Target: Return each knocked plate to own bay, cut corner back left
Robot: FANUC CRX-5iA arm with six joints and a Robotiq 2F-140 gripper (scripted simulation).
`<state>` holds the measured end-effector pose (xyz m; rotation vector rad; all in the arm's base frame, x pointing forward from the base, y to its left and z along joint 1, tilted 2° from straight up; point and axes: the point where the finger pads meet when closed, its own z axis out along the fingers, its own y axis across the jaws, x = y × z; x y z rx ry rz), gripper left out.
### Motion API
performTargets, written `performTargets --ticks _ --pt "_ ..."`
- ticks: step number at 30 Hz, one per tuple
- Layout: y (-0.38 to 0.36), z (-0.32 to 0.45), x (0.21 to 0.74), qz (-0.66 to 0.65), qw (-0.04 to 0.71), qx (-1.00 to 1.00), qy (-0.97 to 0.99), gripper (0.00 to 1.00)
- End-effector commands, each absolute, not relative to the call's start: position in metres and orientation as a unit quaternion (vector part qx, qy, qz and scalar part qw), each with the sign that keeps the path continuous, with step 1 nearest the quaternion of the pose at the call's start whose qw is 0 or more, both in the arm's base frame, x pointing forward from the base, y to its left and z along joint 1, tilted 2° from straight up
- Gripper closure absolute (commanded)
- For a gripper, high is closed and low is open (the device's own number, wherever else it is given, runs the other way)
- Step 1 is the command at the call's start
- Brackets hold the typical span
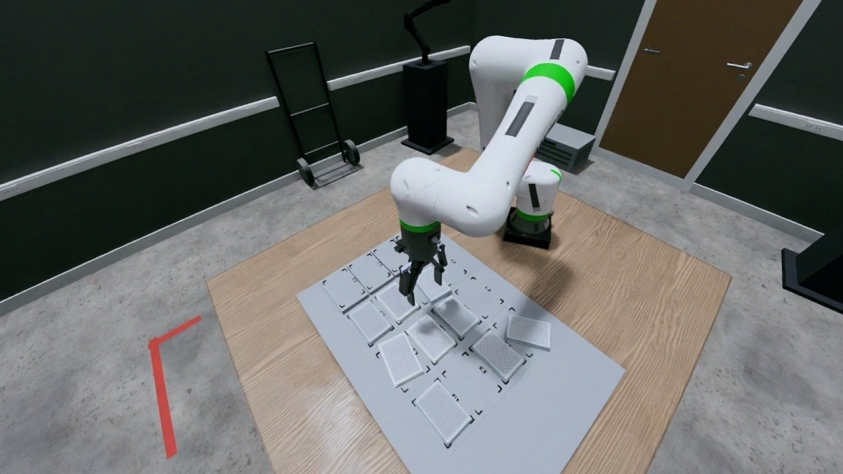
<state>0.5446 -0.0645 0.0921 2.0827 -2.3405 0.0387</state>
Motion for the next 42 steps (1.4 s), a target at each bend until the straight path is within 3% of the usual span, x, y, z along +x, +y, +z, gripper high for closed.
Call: performTargets --ticks 1,13,14,42 --pt "-0.064 0.093 0.545 0.014 0.004 0.663 -0.749 0.3" --pt "-0.064 0.093 0.545 0.015 0.004 0.663 -0.749 0.3" --pt "-0.061 0.093 0.543 0.015 0.004 0.663 -0.749 0.0" --pt "0.019 0.099 0.491 0.014 0.004 0.663 -0.749 0.0"
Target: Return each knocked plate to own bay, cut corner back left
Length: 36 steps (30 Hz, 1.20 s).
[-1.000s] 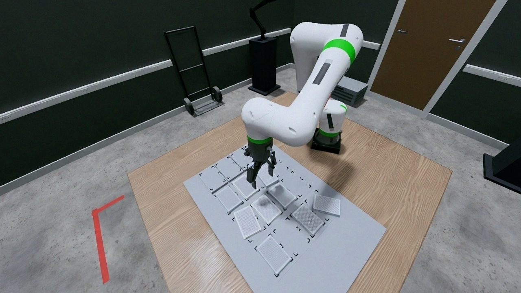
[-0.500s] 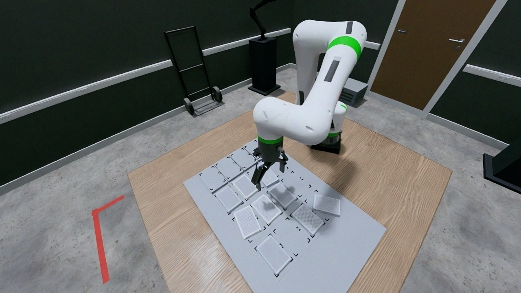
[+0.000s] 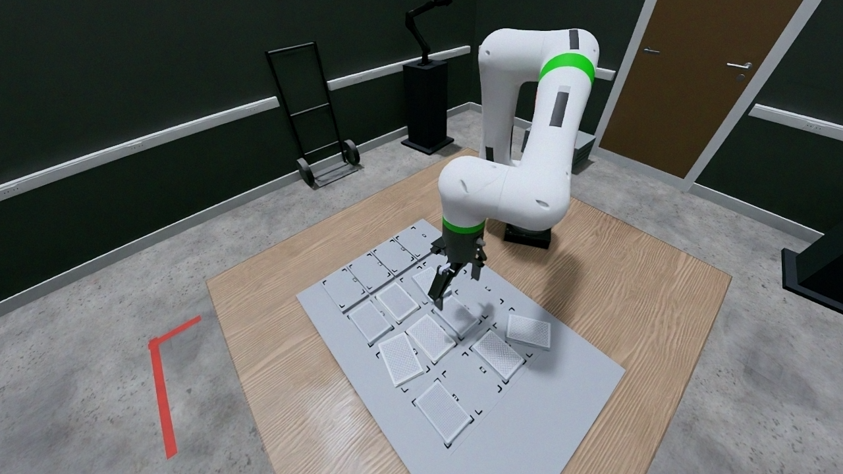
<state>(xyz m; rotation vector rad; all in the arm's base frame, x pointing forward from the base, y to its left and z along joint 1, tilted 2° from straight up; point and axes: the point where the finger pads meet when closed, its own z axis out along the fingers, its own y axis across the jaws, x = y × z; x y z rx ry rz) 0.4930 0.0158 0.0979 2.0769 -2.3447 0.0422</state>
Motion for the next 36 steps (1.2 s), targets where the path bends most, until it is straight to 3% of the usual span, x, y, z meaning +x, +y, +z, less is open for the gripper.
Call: performTargets --ticks 1,36 --pt "0.023 0.099 0.489 0.014 0.004 0.663 -0.749 0.0" --pt "0.127 0.107 0.422 0.014 0.004 0.663 -0.749 0.0"
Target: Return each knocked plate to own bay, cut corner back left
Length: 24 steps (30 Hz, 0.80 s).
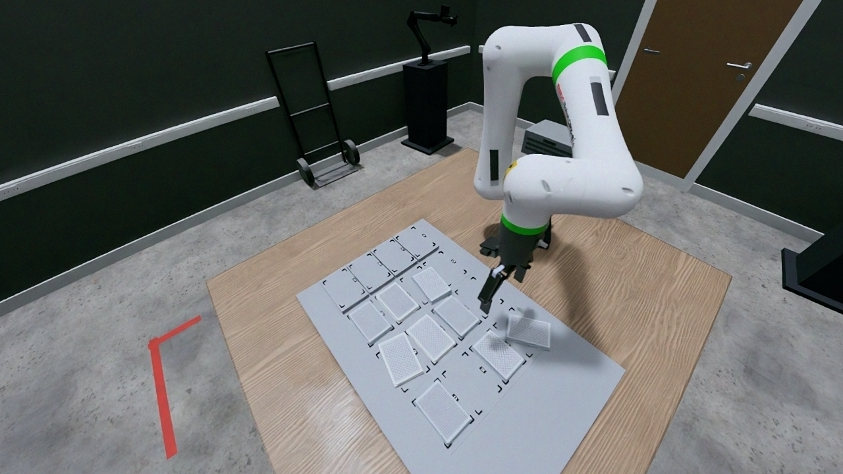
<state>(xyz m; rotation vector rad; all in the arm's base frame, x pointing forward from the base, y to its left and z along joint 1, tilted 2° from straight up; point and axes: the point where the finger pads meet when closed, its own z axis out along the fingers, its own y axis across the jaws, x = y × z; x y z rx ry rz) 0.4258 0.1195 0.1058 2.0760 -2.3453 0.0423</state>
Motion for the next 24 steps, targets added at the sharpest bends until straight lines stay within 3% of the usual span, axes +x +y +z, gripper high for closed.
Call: performTargets --ticks 1,24 --pt "0.13 0.107 0.42 0.014 0.004 0.663 -0.749 0.0" --pt "0.163 0.11 0.398 0.014 0.004 0.663 -0.749 0.0"
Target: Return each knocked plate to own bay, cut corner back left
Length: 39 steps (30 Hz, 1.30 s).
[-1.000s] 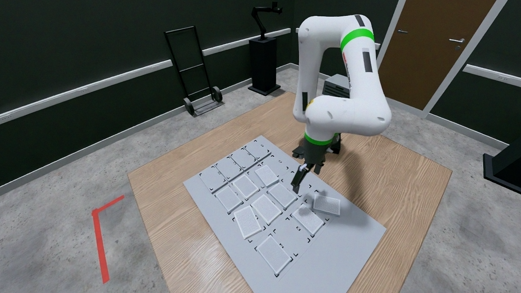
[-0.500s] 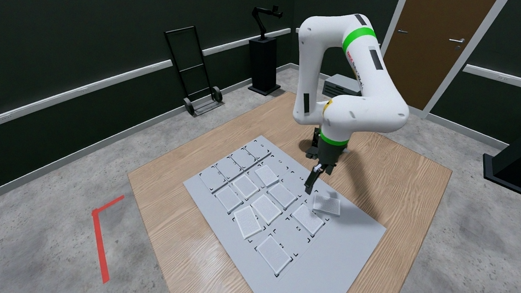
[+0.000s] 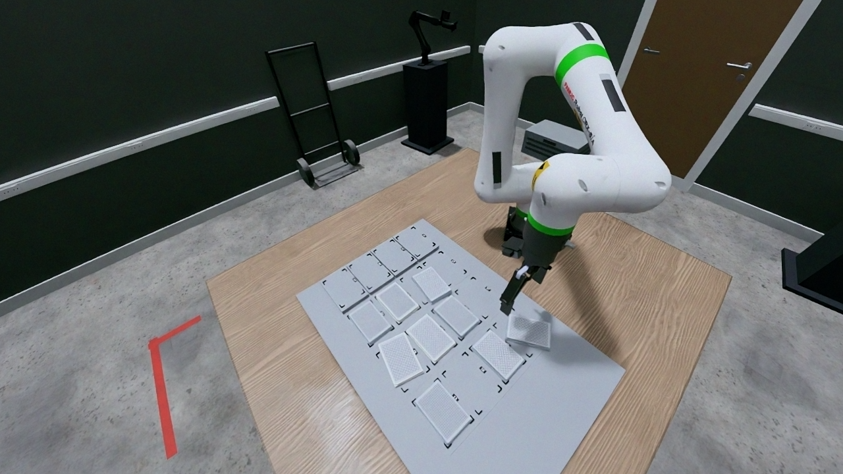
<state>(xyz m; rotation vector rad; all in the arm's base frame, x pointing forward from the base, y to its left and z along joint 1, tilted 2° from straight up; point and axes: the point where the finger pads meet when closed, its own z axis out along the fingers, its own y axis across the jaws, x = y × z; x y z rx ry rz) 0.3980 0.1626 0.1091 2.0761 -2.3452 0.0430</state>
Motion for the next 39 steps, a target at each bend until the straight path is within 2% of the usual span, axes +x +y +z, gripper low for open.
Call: performTargets --ticks 1,33,39 --pt "0.163 0.11 0.398 0.014 0.004 0.663 -0.749 0.0" --pt "0.163 0.11 0.398 0.014 0.004 0.663 -0.749 0.0" --pt "0.139 0.11 0.403 0.014 0.004 0.663 -0.749 0.0"
